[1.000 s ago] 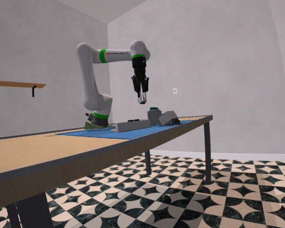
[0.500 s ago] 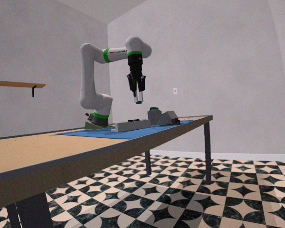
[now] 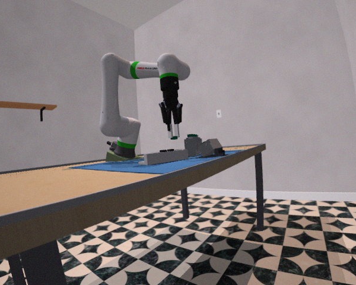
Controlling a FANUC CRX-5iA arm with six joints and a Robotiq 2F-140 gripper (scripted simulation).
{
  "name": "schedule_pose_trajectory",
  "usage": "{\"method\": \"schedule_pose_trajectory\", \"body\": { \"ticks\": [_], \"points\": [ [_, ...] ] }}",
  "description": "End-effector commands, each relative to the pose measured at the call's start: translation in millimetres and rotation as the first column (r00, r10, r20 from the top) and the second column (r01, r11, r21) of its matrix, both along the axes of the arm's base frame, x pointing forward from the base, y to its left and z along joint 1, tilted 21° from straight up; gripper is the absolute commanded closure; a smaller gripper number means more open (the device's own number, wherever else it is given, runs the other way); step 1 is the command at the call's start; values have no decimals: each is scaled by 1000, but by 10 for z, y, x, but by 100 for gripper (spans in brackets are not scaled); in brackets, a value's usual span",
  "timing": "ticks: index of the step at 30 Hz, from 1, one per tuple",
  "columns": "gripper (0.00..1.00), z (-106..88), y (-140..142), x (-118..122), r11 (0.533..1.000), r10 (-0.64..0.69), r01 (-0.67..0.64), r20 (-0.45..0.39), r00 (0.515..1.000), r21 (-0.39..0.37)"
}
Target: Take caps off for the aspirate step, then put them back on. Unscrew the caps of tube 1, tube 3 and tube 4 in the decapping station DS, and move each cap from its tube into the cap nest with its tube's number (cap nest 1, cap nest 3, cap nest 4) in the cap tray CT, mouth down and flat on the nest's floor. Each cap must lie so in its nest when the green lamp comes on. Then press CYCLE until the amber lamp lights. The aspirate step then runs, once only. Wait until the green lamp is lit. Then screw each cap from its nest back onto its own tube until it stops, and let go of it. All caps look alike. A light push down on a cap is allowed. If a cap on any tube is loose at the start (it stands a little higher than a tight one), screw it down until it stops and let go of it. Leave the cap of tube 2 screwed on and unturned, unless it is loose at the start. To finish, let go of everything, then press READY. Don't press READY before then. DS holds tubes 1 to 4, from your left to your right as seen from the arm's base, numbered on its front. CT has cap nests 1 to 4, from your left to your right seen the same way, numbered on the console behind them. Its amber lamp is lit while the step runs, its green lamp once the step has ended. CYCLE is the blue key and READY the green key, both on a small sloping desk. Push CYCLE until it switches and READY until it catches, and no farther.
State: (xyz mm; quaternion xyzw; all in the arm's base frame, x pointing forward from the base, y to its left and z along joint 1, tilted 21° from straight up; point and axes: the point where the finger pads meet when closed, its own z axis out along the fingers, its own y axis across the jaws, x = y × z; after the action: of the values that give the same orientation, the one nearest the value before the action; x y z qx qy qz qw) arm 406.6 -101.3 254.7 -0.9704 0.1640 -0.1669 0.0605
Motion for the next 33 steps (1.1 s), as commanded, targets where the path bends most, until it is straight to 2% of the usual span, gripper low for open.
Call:
{"method": "schedule_pose_trajectory", "body": {
  "ticks": [1, 3, 15, 33],
  "points": [
    [100, -204, 12, 85, 1000, 0, 0, 1, 1000, -1],
    [100, -204, 12, 85, 1000, 0, 0, 1, 1000, -1],
    [100, -745, 46, 292, 1000, 0, 0, 1, 1000, -1],
    [100, -770, 48, 298, 1000, 0, 0, 1, 1000, -1]
  ]
}}
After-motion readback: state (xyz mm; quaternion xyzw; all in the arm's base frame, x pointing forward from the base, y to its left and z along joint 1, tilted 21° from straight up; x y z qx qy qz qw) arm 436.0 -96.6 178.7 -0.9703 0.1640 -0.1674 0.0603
